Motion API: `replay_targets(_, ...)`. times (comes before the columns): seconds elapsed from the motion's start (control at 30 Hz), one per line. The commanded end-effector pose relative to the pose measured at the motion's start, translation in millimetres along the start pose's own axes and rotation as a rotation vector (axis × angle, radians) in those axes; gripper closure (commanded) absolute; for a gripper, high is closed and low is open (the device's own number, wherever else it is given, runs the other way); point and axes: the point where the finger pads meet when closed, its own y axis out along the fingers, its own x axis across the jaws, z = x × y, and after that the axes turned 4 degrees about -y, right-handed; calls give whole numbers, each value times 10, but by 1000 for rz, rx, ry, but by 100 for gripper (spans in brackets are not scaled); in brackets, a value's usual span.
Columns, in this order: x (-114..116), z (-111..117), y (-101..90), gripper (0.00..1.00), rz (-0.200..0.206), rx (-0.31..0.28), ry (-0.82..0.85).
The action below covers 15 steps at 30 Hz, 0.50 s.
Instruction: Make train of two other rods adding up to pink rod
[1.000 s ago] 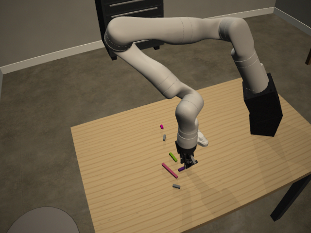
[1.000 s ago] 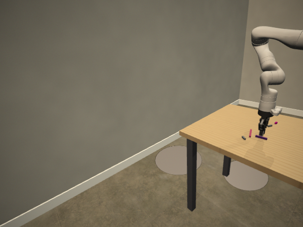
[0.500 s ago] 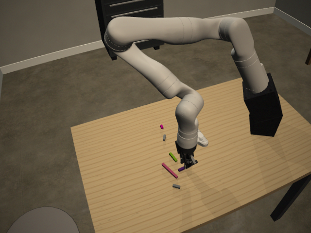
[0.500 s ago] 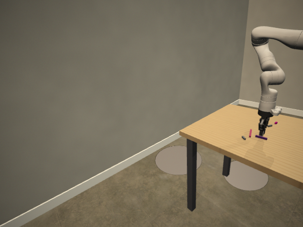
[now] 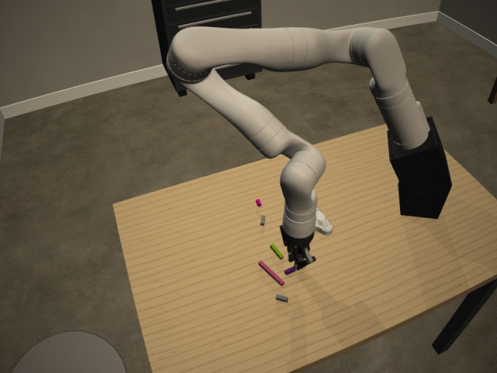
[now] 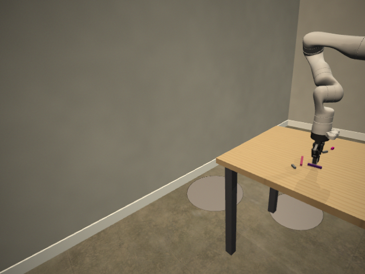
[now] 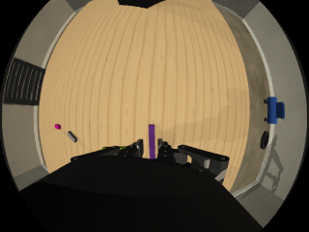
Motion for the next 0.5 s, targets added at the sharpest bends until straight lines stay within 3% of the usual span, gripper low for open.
replay_targets(0.0, -2, -20, 16, 76, -1, -4, 7)
replay_targets(0.47, 13, -18, 16, 76, -1, -4, 7)
